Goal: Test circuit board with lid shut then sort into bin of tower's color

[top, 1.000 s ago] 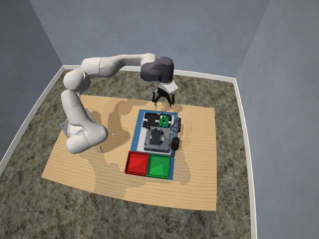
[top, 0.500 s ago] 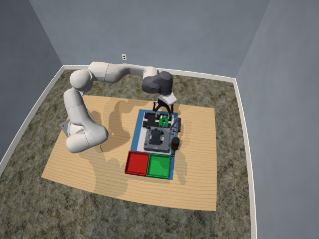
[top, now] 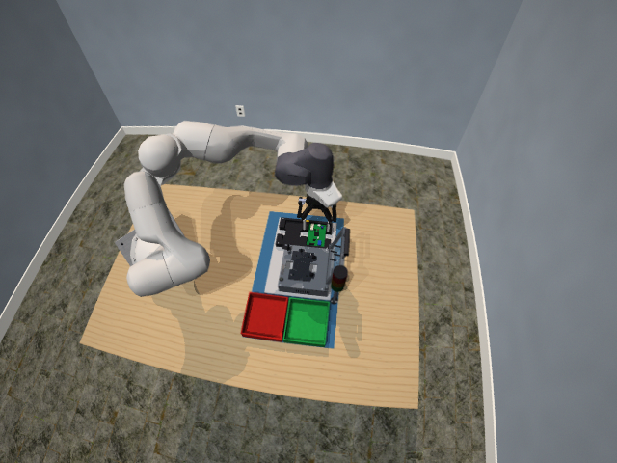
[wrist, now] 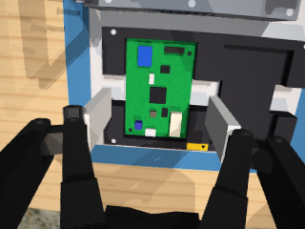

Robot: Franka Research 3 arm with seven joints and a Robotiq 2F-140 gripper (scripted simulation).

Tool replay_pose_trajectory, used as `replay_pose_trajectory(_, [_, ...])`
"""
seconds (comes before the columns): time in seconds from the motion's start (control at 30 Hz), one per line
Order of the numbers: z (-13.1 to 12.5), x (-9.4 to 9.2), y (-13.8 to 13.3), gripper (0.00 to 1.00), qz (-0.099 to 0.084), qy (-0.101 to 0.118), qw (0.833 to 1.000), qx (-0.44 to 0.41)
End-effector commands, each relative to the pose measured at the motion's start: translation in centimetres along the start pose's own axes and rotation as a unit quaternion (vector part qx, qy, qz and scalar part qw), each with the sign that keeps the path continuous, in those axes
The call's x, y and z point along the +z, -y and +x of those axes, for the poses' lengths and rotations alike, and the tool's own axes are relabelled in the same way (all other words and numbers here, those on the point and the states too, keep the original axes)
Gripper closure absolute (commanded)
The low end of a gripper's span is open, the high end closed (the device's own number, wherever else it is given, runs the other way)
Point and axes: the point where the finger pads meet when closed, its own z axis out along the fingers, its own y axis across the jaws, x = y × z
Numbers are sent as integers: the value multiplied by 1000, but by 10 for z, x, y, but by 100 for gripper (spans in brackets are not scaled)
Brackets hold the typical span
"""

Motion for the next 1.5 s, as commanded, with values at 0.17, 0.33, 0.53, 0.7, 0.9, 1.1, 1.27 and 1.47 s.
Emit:
replay_pose_trajectory(0.17, [0,1,2,42,2,1,1000,-5])
replay_pose_trajectory(0.33, [0,1,2,42,2,1,1000,-5])
replay_pose_trajectory(0.53, [0,2,2,42,2,1,1000,-5])
replay_pose_trajectory(0.7, [0,9,2,42,3,1,1000,-5])
replay_pose_trajectory(0.9, [0,19,2,42,3,1,1000,-5])
replay_pose_trajectory(1.1, [0,34,2,42,3,1,1000,-5])
replay_pose_trajectory(1.27, [0,40,2,42,2,1,1000,-5])
replay_pose_trajectory(1.47, [0,41,2,42,2,1,1000,-5])
